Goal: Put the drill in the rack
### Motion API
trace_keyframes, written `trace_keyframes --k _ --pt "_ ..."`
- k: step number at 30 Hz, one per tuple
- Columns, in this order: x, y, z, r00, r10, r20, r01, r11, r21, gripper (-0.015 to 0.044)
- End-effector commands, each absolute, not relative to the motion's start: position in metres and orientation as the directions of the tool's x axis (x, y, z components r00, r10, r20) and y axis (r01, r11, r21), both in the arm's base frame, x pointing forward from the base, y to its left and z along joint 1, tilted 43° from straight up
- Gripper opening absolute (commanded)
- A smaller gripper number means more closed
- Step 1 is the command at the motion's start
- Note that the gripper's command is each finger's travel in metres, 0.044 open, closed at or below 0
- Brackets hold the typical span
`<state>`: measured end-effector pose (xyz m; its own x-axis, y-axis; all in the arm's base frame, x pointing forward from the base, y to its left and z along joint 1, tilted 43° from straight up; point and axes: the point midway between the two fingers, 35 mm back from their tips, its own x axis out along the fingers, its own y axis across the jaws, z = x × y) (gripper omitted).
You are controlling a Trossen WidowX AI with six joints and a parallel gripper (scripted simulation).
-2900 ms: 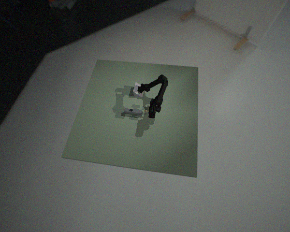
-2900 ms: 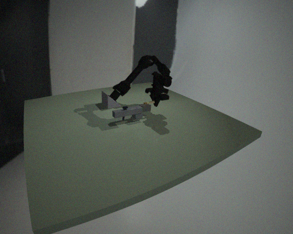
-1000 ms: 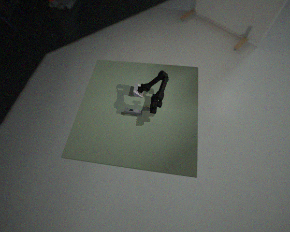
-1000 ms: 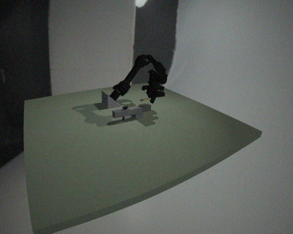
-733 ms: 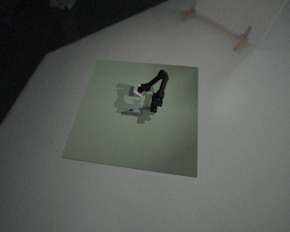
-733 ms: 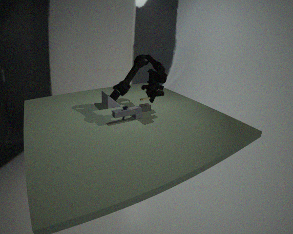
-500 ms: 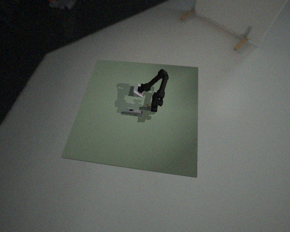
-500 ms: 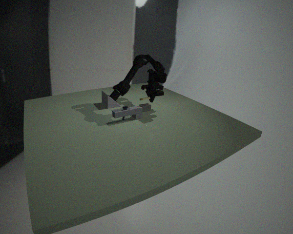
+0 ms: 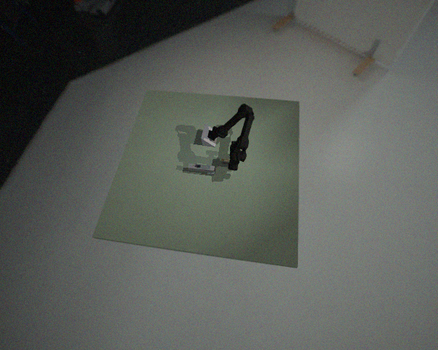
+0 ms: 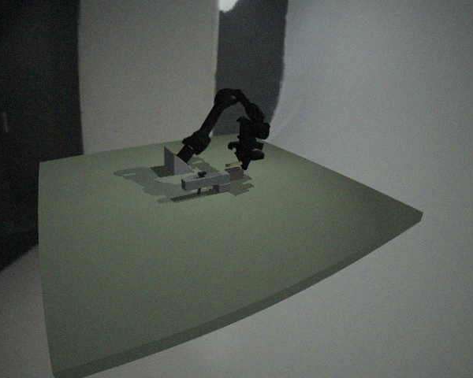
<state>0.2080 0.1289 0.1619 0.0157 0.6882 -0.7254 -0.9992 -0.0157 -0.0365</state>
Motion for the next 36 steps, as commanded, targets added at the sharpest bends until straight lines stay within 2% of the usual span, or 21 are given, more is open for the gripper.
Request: trace_keyframes --k 1,36 --pt "0.208 0.131 0.159 0.020 0.685 -0.728 -0.999 -0.011 -0.038 0.0000" --pt "0.208 0.149 0.140 0.021 0.686 -0.727 -0.999 -0.011 -0.039 0.0000"
